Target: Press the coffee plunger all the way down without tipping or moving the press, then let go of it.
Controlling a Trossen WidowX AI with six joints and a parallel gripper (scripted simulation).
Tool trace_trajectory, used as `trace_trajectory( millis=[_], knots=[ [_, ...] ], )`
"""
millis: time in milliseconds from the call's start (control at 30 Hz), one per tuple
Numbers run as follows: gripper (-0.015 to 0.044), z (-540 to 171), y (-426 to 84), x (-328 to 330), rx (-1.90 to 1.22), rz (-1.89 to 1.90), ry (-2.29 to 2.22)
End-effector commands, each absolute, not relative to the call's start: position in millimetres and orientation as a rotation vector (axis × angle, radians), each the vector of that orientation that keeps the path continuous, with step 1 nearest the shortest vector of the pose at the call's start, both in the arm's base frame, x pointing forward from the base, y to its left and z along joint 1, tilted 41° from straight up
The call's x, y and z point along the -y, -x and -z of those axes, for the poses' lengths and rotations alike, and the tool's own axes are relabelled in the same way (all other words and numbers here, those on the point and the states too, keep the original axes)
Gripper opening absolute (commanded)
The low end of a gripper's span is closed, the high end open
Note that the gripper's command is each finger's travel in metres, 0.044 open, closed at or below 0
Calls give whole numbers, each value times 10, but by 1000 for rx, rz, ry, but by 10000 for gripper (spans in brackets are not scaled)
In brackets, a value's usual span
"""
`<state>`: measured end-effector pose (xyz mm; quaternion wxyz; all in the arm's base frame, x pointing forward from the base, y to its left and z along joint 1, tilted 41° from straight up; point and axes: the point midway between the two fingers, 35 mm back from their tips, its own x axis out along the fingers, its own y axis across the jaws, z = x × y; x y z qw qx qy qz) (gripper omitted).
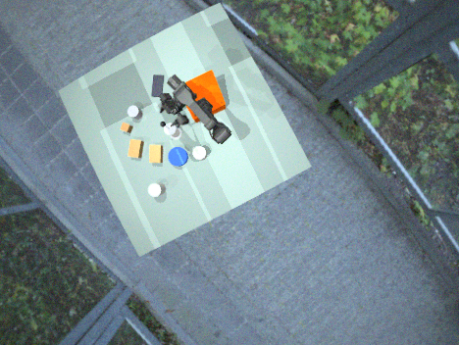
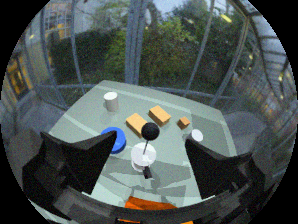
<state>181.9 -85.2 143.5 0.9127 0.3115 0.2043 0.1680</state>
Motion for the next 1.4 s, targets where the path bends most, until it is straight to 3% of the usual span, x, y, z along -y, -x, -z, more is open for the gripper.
trace_trajectory(
  millis=[0,933,1300,1367],
  knots=[
    [440,-1386,-1833,814,-434,-346,-647],
    [440,-1324,-2145,654,-423,-349,-650],
    [151,-1324,-2145,654,-423,-349,-650],
    [138,-1324,-2145,654,-423,-349,-650]
  ],
)
